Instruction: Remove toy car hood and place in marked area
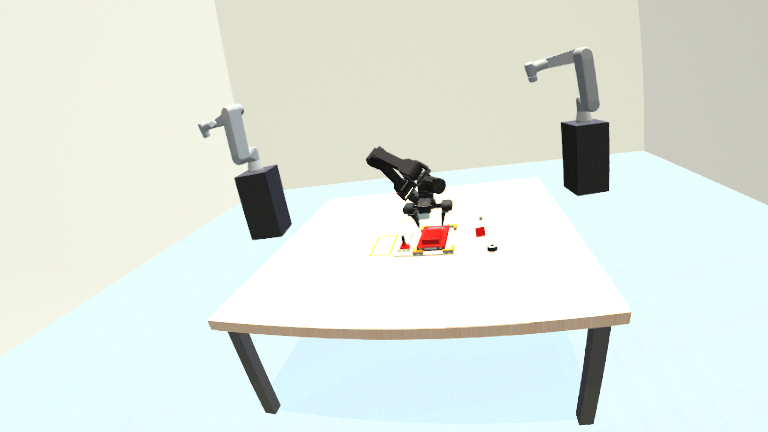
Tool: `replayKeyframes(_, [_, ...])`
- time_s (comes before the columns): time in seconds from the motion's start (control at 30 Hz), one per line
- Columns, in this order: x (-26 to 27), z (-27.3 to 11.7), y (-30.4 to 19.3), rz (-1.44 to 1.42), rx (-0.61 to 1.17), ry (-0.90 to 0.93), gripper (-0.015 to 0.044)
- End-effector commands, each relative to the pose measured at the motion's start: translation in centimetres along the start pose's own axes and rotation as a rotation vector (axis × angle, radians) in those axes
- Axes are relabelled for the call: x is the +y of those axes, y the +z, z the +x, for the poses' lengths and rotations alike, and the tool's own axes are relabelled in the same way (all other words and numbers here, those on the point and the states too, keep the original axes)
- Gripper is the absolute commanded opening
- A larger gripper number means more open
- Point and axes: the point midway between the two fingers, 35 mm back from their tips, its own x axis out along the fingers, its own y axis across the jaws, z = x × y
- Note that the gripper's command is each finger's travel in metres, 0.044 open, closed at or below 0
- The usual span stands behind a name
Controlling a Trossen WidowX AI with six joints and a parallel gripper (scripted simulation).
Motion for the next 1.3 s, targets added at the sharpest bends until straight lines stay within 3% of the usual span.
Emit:
replayKeyframes(0.0, [-0.1, 0.6, -0.1, -0.007, 0.004, -0.008, 0.0440])
replayKeyframes(1.27, [-0.2, 3.1, -0.2, -0.007, 0.003, -0.010, 0.0440])
